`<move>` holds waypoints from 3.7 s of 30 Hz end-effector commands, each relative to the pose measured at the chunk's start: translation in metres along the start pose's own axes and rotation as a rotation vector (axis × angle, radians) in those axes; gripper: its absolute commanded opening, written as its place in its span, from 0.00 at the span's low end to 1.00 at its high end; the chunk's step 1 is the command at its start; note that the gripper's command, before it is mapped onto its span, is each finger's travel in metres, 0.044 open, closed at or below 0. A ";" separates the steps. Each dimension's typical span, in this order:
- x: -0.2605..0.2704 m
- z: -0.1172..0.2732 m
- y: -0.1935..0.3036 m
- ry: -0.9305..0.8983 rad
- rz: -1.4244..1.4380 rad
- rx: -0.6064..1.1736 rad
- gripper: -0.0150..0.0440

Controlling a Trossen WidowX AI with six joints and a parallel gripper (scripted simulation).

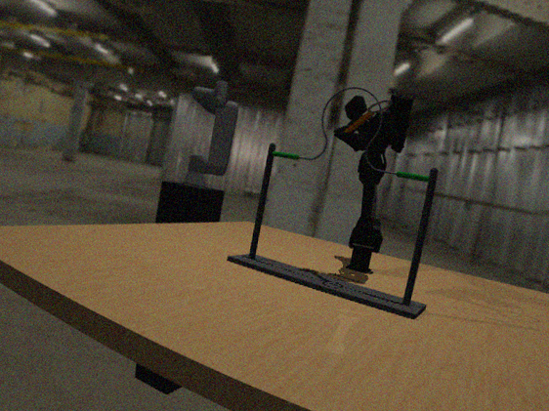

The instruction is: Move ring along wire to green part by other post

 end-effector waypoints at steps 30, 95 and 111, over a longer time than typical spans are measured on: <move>-0.004 -0.001 0.005 0.244 0.375 -0.097 0.00; 0.010 -0.018 0.038 0.430 0.681 -0.163 0.00; 0.040 -0.027 0.063 0.246 0.389 -0.095 0.00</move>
Point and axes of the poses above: the point midway between the two fingers, 35 mm back from their tips, its own z axis back along the fingers, its own x axis across the jaws, y = z × x, the point moved 8 cm from there along z, back along the fingers, and after that the axes turned 11 degrees about -z, right-handed, at the moved point
